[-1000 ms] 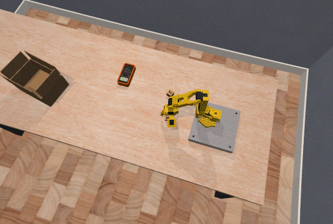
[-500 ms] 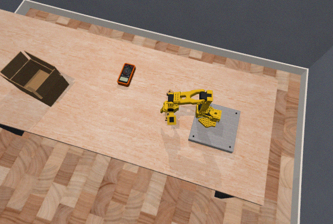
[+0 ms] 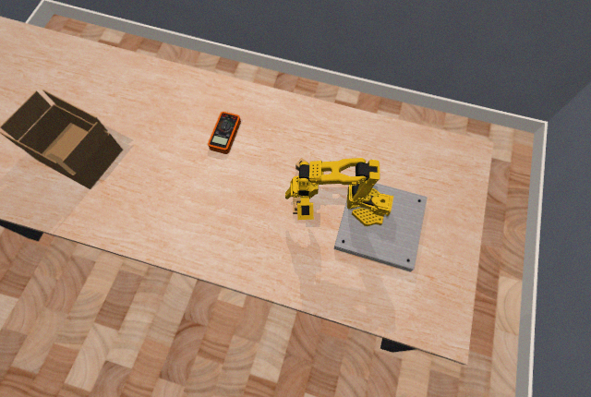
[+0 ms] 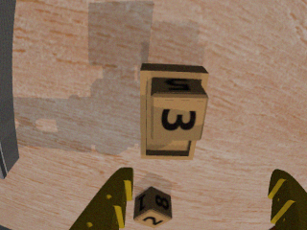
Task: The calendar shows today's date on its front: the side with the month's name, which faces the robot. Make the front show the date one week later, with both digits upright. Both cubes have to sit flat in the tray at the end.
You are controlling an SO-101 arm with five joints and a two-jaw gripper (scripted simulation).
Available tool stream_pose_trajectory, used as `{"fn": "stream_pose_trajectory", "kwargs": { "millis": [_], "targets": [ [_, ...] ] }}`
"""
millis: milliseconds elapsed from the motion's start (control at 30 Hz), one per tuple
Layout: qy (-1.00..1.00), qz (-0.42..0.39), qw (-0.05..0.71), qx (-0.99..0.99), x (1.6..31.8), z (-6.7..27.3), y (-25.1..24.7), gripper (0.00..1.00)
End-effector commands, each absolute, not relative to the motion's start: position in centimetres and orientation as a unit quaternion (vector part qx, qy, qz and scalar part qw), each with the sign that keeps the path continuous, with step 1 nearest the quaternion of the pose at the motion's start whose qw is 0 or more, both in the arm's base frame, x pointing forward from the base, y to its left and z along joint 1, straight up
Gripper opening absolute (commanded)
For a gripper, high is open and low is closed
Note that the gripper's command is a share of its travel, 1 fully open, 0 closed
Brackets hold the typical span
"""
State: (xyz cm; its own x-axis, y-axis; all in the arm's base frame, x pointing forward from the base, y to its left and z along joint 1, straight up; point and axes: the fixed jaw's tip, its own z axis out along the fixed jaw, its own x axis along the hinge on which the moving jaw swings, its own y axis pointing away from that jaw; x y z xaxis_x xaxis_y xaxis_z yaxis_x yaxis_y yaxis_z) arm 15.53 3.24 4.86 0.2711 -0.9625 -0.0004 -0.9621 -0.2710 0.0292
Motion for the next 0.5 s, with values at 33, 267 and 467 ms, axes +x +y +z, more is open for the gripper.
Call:
{"fn": "stream_pose_trajectory", "kwargs": {
  "millis": [33,267,467],
  "targets": [
    [-0.602,-0.006,0.007,0.798,15.64,5.17,3.16,0.36],
    [-0.602,-0.006,0.007,0.798,15.64,5.17,3.16,0.36],
    [-0.602,-0.003,0.003,0.798,15.70,5.29,3.17,0.36]
  ]
}}
